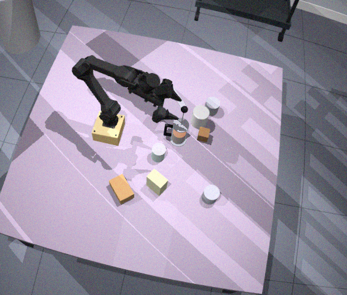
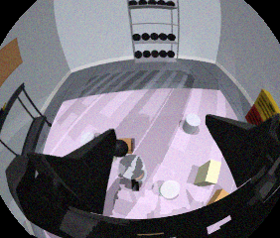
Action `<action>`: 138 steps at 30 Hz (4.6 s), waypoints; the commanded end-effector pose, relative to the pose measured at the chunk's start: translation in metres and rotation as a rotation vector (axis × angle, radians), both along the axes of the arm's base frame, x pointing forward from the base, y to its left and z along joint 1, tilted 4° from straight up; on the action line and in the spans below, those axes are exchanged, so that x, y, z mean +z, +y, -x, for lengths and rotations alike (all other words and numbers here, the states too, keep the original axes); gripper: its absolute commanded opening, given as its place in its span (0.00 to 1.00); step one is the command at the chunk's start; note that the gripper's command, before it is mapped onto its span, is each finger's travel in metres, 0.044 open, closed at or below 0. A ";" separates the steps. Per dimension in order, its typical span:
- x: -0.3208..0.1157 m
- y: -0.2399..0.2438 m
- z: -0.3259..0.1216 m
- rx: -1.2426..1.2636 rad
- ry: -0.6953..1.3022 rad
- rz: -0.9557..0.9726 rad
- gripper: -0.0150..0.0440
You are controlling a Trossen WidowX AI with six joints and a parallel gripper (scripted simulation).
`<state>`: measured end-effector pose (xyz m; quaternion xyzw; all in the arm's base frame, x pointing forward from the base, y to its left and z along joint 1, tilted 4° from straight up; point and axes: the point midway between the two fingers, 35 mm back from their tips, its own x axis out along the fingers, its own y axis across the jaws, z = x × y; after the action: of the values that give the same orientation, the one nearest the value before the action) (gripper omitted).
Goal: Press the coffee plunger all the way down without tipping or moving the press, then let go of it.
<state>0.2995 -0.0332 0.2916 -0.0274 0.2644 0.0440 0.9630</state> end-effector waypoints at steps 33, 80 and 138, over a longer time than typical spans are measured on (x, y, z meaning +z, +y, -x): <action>-0.072 0.062 -0.004 0.040 0.024 -0.085 1.00; -0.100 0.066 -0.022 0.040 0.022 -0.086 0.46; -0.190 0.076 -0.039 0.041 0.021 -0.087 0.46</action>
<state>0.3450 0.0420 0.1313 0.0076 0.2300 0.0770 0.9701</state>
